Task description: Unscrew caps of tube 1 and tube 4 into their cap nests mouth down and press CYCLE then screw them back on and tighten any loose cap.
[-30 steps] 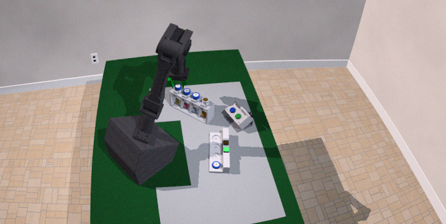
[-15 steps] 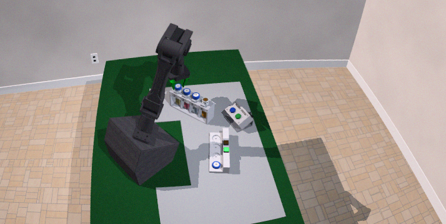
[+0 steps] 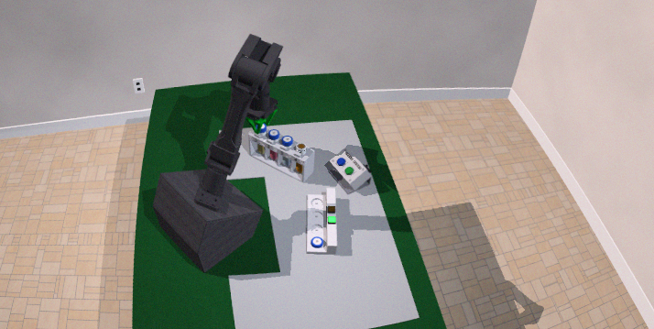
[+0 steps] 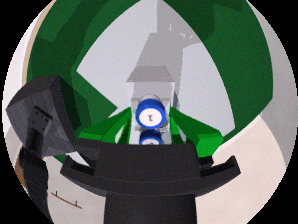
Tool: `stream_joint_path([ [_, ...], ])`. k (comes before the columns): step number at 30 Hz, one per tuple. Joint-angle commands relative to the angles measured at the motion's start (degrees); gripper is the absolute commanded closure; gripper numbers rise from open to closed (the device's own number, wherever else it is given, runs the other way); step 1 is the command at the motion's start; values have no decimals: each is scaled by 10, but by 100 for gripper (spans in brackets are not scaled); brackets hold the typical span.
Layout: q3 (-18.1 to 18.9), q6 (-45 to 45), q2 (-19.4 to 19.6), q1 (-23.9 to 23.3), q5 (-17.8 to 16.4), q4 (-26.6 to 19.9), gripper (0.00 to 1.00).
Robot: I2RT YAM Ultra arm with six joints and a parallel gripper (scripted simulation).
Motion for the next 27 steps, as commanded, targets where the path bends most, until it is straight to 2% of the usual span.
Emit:
stream_joint_path([
  [1, 2, -89, -5, 2, 0, -1, 51],
  [9, 2, -272, -5, 2, 0, -1, 51],
  [18, 1, -282, -5, 2, 0, -1, 51],
  [19, 1, -282, -5, 2, 0, -1, 100],
  [27, 1, -282, -5, 2, 0, -1, 100],
])
